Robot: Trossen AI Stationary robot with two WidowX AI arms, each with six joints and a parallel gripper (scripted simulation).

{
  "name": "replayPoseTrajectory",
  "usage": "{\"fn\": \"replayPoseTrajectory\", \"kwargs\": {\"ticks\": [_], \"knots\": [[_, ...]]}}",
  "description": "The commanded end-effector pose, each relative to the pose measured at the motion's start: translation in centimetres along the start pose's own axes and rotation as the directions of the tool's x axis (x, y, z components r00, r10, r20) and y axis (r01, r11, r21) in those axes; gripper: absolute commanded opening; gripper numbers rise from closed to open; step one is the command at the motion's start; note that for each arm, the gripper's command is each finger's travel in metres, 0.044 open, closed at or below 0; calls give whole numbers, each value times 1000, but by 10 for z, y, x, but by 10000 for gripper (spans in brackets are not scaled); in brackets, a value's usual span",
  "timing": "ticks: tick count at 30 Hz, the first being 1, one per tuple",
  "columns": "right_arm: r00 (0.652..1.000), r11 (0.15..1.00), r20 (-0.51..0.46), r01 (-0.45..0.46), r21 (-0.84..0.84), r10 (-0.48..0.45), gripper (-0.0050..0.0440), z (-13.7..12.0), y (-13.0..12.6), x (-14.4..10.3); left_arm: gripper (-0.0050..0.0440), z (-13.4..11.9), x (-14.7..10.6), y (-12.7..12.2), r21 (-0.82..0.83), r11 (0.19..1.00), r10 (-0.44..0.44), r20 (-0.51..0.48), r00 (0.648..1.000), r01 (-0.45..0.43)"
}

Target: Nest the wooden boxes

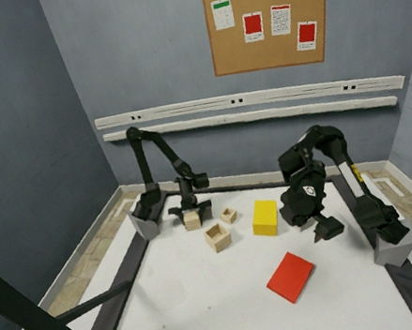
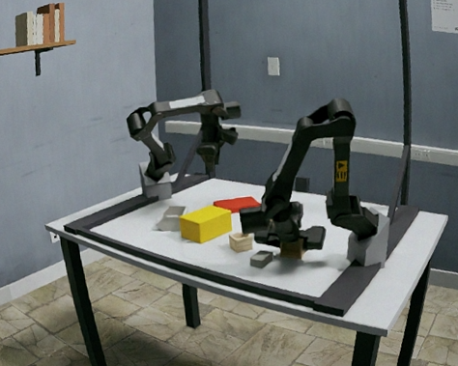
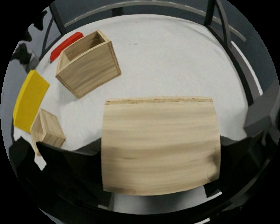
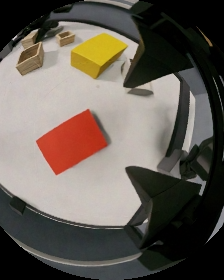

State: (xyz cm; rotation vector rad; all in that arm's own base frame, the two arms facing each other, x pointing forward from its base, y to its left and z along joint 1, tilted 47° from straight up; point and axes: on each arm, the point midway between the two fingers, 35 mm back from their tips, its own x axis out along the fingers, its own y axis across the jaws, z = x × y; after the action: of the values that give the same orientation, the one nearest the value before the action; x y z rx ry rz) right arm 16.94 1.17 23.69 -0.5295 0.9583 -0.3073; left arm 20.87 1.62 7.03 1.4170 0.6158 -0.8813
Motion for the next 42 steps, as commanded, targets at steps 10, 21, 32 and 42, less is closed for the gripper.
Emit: {"fn": "replayPoseTrajectory", "kwargs": {"ticks": [10,21,32,42], "knots": [[1000,1000,6,1,4,-1,400,1,0,-1,12,11,-17,5,3,1000,16,-8,1000,-16],[1000,1000,6,1,4,-1,400,1,0,-1,-3,3,-23,2,8,1000,2,-5,1000,-2],[1000,1000,6,1,4,-1,400,1,0,-1,-50,-17,-37,-3,7,1000,-13,-3,1000,13],[1000,1000,6,1,4,-1,400,1,0,-1,-50,-29,-49,-7,5,1000,-4,-3,1000,4]]}}
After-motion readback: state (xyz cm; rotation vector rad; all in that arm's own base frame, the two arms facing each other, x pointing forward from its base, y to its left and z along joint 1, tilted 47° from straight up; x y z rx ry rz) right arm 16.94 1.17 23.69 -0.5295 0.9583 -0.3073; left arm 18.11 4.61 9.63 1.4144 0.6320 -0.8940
